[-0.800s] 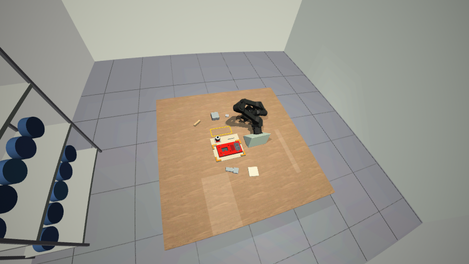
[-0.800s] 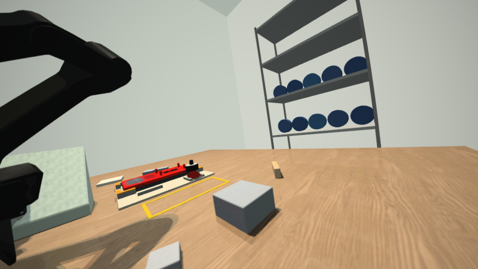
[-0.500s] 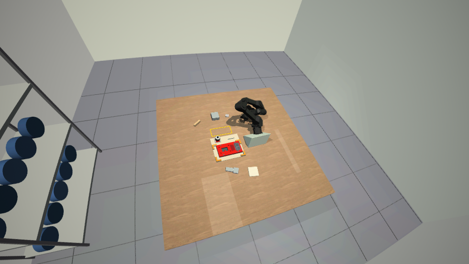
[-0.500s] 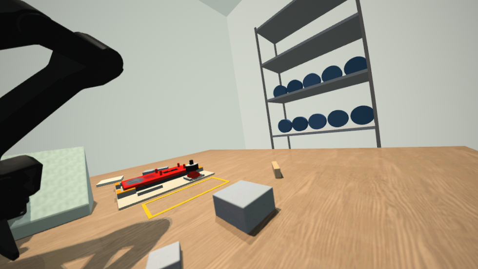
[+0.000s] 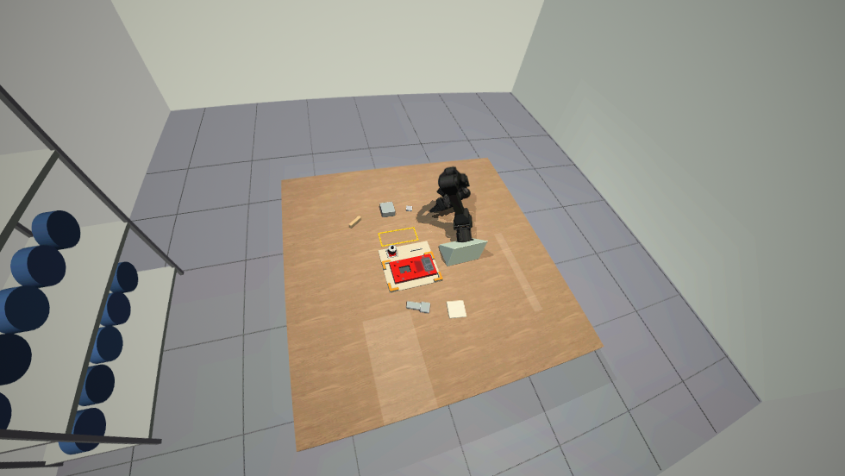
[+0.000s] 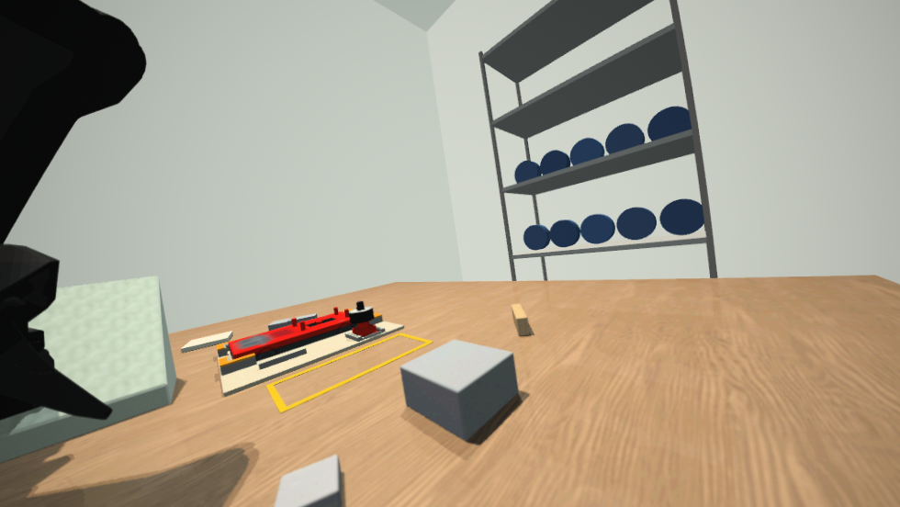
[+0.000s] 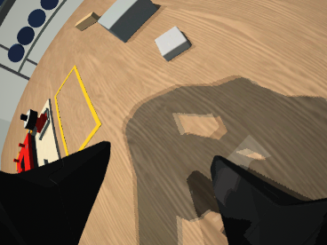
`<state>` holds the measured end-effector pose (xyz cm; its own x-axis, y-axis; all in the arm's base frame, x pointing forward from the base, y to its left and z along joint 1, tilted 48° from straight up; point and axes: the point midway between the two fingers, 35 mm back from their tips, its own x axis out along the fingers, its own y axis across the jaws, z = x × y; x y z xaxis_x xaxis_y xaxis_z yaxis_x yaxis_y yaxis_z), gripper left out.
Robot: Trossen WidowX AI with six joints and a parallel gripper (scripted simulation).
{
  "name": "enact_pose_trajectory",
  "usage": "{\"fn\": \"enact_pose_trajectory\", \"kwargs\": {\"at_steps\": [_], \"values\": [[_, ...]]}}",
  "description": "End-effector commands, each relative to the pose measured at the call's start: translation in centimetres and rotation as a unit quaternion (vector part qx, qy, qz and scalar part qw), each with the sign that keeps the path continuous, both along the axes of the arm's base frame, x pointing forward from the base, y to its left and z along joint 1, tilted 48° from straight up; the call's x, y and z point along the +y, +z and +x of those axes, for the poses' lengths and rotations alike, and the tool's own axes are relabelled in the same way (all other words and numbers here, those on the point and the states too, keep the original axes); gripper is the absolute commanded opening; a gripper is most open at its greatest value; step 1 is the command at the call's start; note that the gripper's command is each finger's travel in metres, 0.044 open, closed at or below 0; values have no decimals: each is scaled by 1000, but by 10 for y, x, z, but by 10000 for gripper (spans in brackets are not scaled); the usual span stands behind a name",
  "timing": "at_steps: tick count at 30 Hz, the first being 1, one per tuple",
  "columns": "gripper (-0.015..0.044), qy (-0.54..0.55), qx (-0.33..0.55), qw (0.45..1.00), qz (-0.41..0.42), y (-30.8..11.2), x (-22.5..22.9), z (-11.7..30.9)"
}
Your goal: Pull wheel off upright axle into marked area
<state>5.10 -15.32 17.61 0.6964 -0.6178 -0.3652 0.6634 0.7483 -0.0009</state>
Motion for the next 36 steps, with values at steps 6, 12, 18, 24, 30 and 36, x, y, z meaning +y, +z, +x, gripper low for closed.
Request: {"fn": "enact_pose_trajectory", "kwargs": {"at_steps": [6, 12, 18, 24, 30, 36], "values": [[300, 65, 28, 991, 113, 2, -2, 13], [300, 91, 58, 979, 174, 4, -6, 22], [300, 106, 94, 965, 223, 7, -12, 32], [300, 109, 132, 950, 260, 11, -19, 45], [300, 155, 175, 940, 247, 10, -17, 67], [300, 168, 199, 932, 251, 9, -19, 86]]}}
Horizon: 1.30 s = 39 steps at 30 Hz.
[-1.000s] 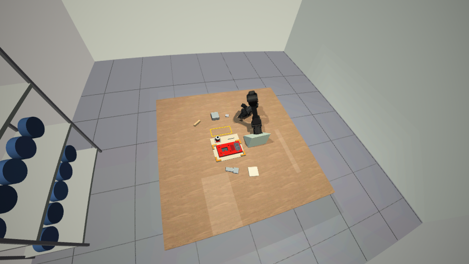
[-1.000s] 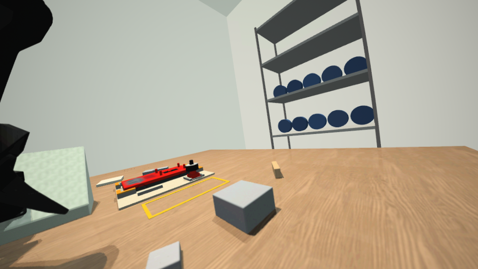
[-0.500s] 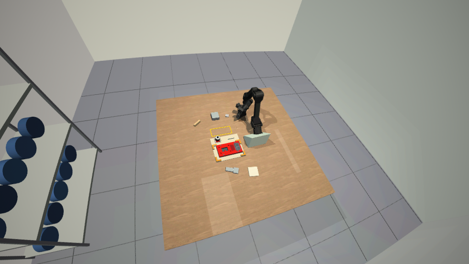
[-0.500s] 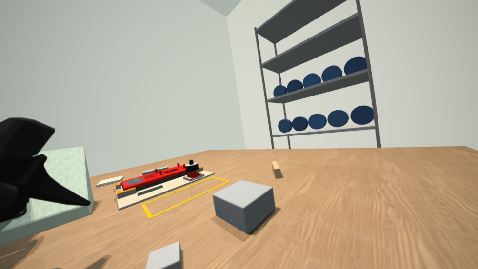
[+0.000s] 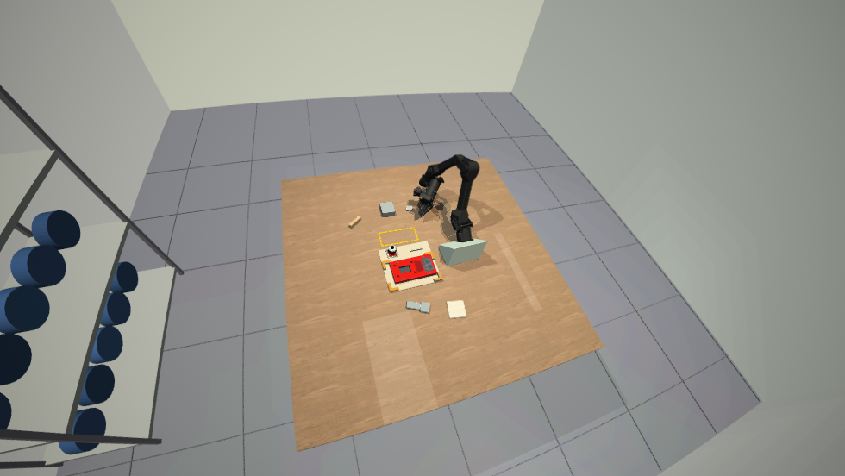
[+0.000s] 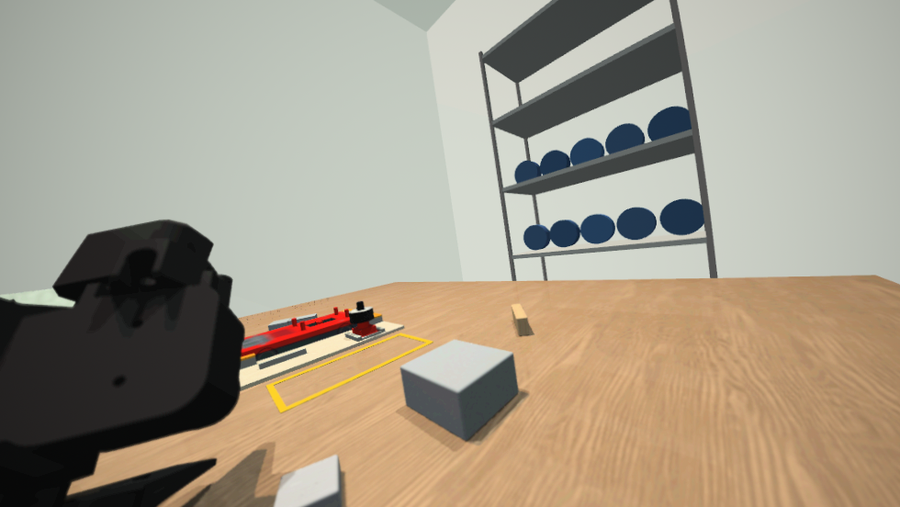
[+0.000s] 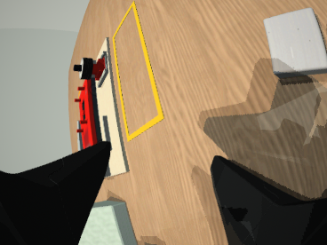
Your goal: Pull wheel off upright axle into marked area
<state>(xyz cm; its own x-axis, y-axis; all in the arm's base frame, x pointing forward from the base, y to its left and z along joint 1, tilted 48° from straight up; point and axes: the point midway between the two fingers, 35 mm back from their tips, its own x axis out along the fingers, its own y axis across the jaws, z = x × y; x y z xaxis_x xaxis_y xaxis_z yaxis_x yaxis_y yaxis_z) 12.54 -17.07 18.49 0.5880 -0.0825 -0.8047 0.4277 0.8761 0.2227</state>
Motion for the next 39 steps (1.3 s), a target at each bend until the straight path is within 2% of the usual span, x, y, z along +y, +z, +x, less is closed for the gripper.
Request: {"fn": "enact_pose_trajectory", "kwargs": {"at_steps": [1, 12, 24, 31, 39], "values": [[300, 13, 18, 1000, 0, 1, -2, 15], [300, 42, 65, 997, 15, 2, 11, 69], [300, 49, 190, 980, 27, -20, 29, 103], [300, 54, 275, 960, -4, -38, 48, 131], [300, 51, 362, 927, -86, -57, 75, 160]]}}
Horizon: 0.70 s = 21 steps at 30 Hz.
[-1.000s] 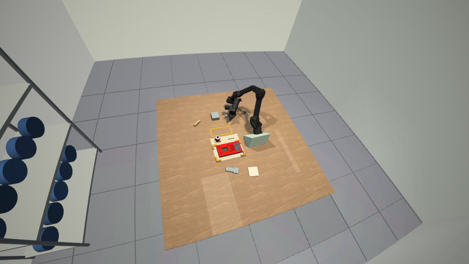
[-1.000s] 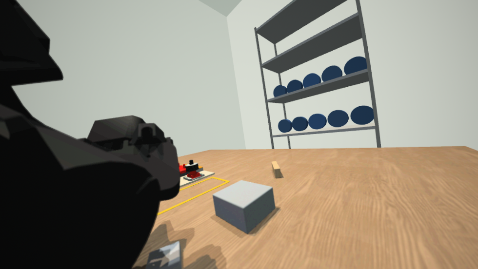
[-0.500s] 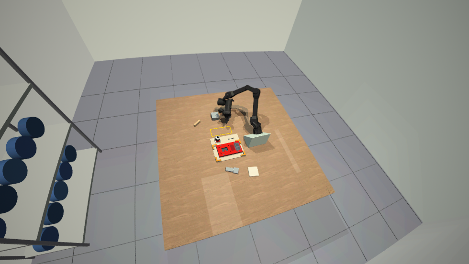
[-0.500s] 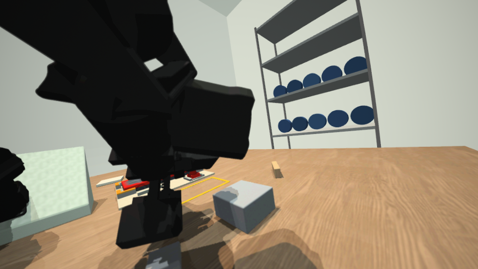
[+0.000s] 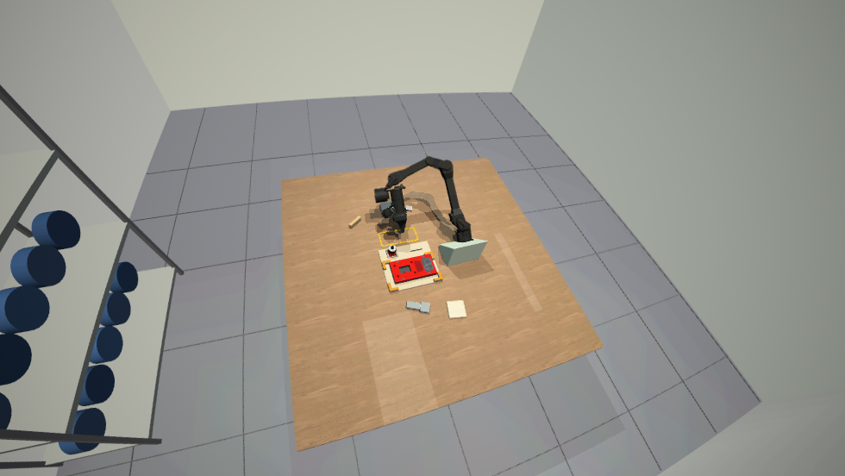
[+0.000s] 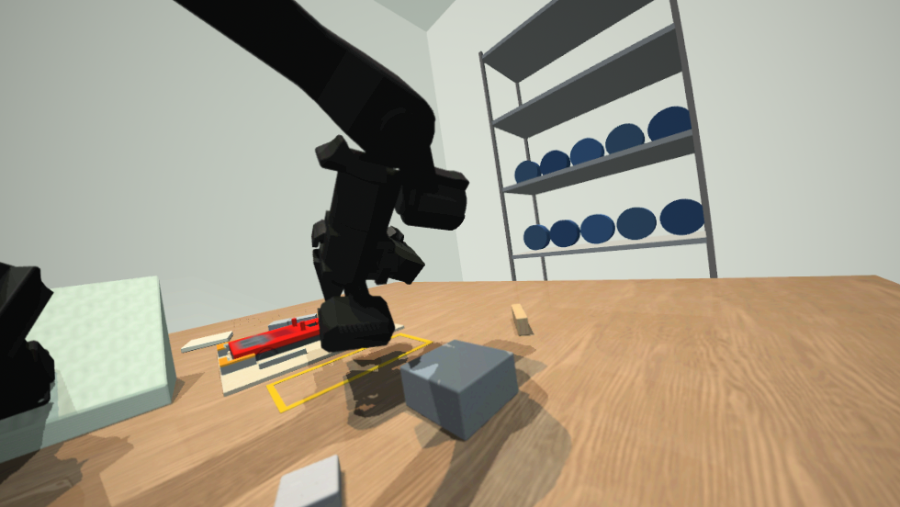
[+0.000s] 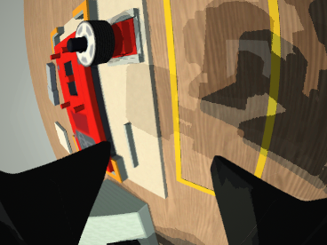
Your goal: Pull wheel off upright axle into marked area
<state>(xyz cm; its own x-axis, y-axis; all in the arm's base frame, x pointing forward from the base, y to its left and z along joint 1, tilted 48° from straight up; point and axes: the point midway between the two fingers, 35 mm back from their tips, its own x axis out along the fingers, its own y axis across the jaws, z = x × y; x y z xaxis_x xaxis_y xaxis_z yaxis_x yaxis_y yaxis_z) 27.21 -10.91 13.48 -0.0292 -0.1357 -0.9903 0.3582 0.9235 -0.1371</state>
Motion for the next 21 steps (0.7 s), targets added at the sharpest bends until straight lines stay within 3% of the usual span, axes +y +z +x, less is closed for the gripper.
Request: {"fn": "enact_pose_trajectory", "kwargs": {"at_steps": [1, 9, 17, 21], "values": [[300, 16, 42, 998, -55, -9, 17, 17], [300, 52, 85, 979, -177, -21, 51, 46], [300, 104, 75, 938, -323, -27, 98, 79], [300, 110, 71, 933, -335, -27, 103, 82]]}}
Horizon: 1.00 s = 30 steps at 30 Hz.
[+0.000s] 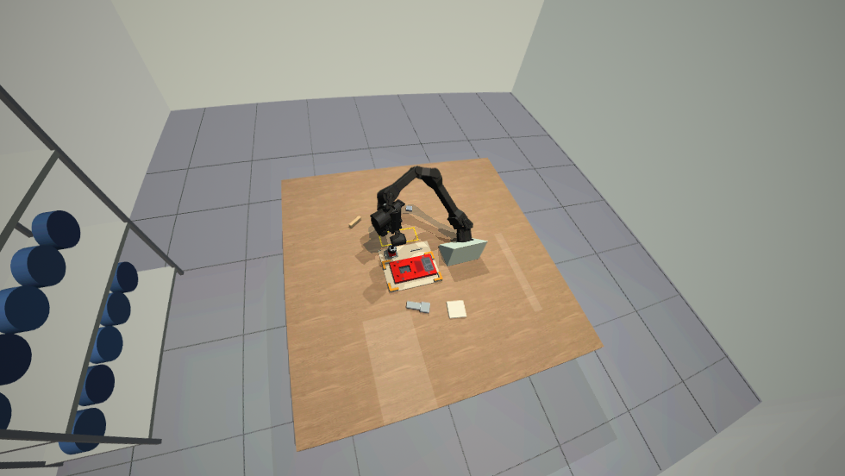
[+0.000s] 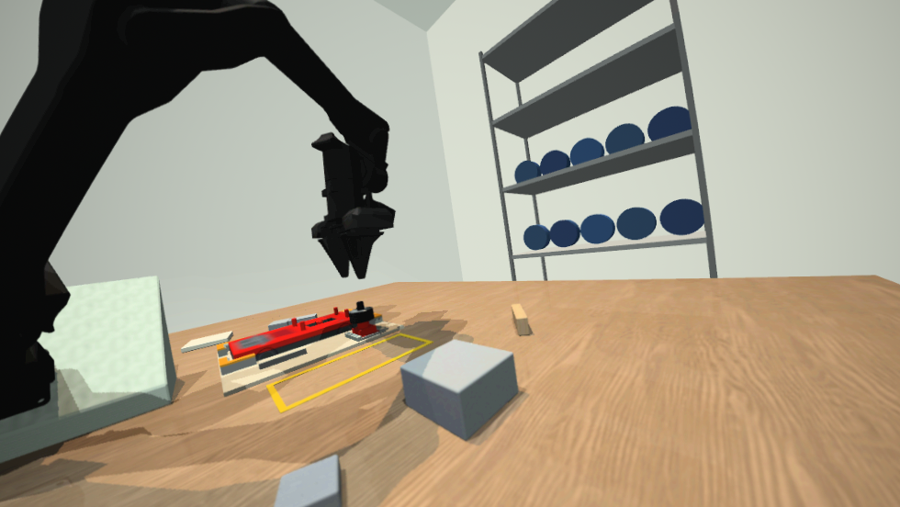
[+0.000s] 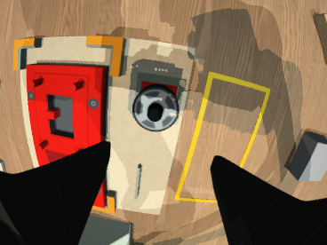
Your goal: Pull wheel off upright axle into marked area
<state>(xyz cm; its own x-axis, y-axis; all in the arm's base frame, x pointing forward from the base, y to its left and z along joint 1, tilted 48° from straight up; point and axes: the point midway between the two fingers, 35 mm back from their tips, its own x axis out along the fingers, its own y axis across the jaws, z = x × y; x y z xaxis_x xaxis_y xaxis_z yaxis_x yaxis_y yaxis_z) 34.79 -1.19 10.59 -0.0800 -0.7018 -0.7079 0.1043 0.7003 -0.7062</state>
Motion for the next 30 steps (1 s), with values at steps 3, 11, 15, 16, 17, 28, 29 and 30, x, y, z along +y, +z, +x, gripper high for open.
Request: {"fn": "enact_pose_trajectory", "kwargs": {"at_steps": [3, 11, 15, 16, 17, 28, 29, 30], "values": [[300, 10, -10, 1000, -28, 2, 6, 6], [300, 10, -10, 1000, -28, -3, 11, 9], [300, 10, -10, 1000, -27, -8, 5, 9], [300, 10, -10, 1000, -27, -11, 3, 9], [300, 10, -10, 1000, -27, -13, 0, 10], [300, 10, -11, 999, -28, -46, -36, 7], [300, 10, -11, 999, -29, -49, -40, 6], [300, 10, -11, 999, -29, -51, -42, 5]]}}
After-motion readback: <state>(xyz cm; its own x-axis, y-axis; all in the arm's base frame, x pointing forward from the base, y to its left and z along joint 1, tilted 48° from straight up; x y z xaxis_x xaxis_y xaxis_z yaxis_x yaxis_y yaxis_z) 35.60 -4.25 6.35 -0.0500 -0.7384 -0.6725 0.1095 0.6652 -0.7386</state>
